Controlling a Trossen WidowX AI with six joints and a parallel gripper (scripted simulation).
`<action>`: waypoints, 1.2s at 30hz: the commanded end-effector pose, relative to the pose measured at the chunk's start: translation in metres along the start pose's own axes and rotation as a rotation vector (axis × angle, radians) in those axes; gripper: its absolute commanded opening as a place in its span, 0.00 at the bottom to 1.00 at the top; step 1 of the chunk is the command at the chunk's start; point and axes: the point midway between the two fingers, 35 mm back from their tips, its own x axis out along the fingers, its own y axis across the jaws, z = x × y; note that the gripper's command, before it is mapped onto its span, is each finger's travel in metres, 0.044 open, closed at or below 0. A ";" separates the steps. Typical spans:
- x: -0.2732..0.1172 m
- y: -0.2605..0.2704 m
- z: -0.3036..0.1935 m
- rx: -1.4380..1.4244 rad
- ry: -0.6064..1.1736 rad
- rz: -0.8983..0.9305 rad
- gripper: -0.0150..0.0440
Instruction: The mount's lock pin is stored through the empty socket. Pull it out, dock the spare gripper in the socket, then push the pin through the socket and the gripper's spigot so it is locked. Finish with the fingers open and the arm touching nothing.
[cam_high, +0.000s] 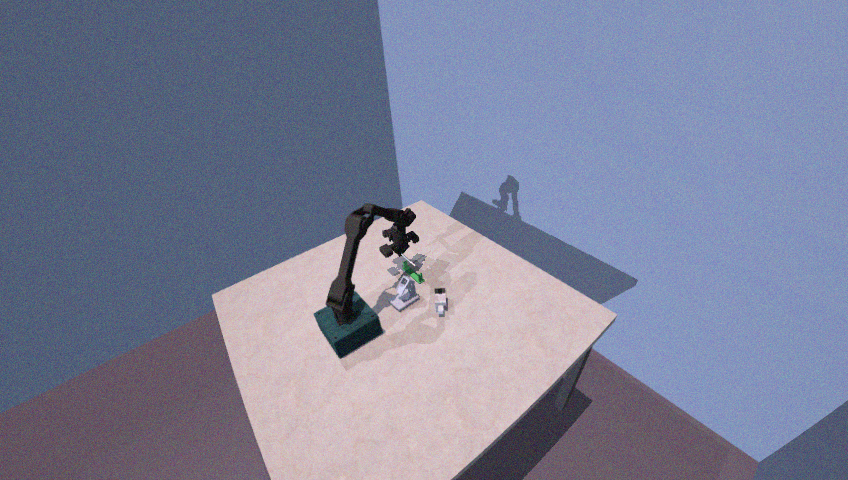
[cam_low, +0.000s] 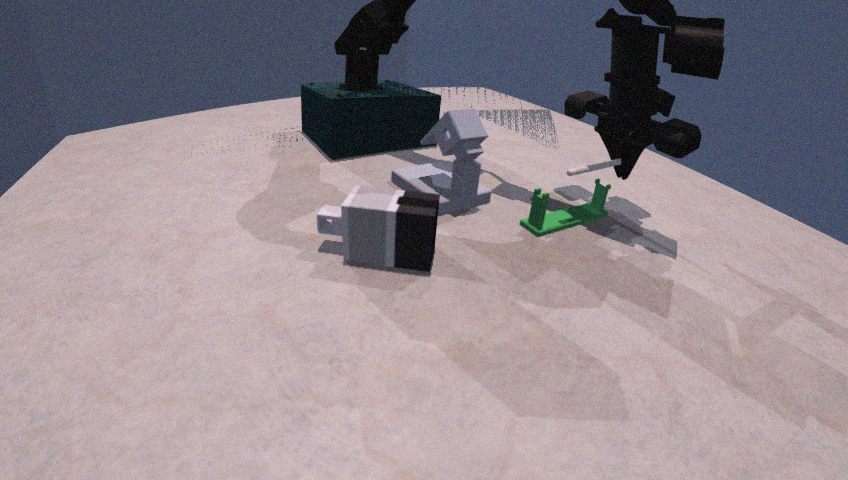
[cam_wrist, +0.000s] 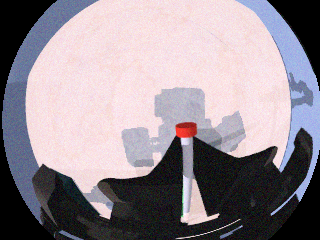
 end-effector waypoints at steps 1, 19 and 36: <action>0.009 0.002 -0.003 0.006 0.001 0.002 0.25; 0.022 0.002 -0.006 0.004 -0.005 -0.011 0.25; 0.022 0.002 -0.005 -0.001 -0.006 -0.011 0.48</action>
